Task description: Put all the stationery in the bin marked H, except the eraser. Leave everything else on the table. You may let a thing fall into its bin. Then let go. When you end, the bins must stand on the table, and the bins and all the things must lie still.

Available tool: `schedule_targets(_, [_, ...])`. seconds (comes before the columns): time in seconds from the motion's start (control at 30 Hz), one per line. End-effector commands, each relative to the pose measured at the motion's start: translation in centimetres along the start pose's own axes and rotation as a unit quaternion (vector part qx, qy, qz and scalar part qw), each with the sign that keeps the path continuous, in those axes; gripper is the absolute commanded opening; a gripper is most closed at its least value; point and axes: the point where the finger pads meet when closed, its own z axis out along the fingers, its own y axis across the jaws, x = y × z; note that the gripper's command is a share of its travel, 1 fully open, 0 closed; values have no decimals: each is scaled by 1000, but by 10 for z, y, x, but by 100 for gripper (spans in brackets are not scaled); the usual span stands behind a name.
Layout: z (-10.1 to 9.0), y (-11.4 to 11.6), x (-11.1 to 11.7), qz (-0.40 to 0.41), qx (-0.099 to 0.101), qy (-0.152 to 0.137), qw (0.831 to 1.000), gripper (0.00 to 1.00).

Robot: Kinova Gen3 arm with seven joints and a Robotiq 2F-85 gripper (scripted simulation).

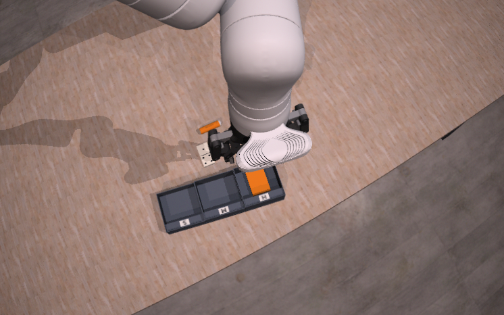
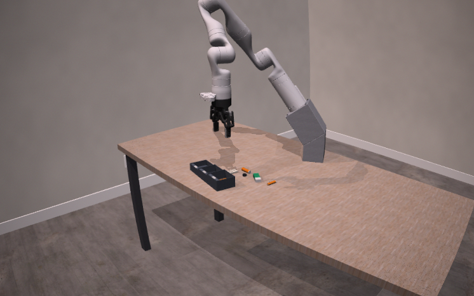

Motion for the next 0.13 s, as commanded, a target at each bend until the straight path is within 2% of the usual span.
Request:
schedule_targets(0.0, [-1, 0, 0, 0, 1, 1, 1000, 100])
schedule_targets(0.1, [-1, 0, 0, 0, 1, 1, 1000, 100])
